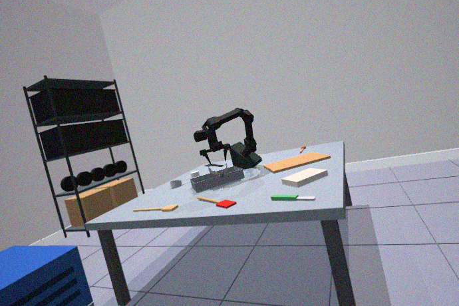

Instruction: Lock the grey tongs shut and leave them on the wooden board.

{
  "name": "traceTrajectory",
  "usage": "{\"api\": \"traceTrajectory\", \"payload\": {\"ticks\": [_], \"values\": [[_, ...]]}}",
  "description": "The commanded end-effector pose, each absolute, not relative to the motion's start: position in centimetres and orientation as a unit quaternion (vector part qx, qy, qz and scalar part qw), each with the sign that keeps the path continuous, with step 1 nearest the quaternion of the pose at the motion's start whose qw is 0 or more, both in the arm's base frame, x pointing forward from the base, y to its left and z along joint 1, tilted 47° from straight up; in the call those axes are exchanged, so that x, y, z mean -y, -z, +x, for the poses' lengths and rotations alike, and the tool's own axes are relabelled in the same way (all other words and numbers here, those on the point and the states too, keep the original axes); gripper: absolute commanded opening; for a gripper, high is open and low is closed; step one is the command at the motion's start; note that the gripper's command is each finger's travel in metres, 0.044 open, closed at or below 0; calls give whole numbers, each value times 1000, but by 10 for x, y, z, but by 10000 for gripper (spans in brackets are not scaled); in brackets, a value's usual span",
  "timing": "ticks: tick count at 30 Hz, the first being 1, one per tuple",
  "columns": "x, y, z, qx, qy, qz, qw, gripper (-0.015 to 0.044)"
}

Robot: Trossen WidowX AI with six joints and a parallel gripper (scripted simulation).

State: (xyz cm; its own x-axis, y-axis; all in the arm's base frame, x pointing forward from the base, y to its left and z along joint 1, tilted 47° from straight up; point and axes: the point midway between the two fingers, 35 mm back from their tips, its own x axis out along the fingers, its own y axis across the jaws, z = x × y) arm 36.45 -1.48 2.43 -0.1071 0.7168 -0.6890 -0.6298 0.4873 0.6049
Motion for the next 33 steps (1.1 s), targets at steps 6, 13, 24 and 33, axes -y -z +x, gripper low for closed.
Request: {"api": "traceTrajectory", "payload": {"ticks": [6, 13, 24, 33], "values": [[8, -16, 366, -545, -505, 36, 668, 440], [-1, -7, 366, -545, -505, 36, 668, 440], [-13, 5, 365, -545, -505, 35, 668, 440], [-24, 15, 363, -545, -505, 36, 668, 440]]}}
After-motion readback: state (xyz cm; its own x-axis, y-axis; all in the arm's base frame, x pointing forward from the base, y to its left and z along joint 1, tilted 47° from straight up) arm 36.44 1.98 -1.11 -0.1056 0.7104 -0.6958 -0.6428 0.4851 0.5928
